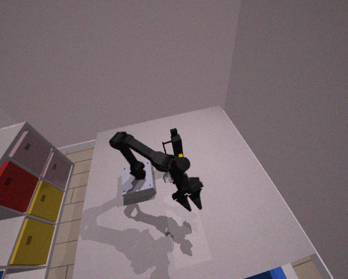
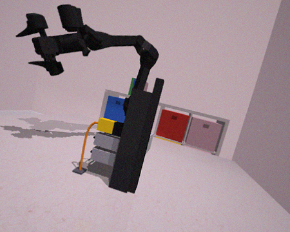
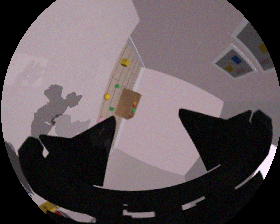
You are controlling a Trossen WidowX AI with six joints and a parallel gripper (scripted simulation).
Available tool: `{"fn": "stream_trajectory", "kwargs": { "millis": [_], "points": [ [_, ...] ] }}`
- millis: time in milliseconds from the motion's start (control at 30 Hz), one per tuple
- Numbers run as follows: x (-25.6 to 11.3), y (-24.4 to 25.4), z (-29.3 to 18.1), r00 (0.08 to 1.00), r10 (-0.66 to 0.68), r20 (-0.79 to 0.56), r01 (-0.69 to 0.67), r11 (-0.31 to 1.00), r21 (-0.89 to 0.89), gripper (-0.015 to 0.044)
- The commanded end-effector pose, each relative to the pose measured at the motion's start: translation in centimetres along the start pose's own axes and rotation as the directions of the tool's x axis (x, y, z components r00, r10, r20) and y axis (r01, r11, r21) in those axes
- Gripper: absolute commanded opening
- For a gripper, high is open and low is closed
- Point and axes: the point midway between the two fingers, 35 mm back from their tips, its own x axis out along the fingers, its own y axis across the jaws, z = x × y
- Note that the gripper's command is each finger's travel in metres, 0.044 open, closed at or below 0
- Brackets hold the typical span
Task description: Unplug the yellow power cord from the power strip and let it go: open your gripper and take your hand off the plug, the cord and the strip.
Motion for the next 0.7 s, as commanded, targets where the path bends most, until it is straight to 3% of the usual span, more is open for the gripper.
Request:
{"fn": "stream_trajectory", "kwargs": {
  "millis": [0,133,267,467,667],
  "points": [
    [0.0,0.1,0.2,1.0,0.003,0.006,-0.003,1.0,0.012,0.0374],
    [-0.9,1.4,3.8,0.989,0.079,0.128,-0.108,0.964,0.241,0.0269],
    [-2.6,3.3,7.8,0.948,0.186,0.257,-0.291,0.831,0.473,0.0164],
    [-6.2,6.6,12.6,0.841,0.366,0.399,-0.536,0.465,0.704,0.016],
    [-9.0,8.7,14.8,0.754,0.481,0.448,-0.587,0.188,0.787,0.016]
  ]
}}
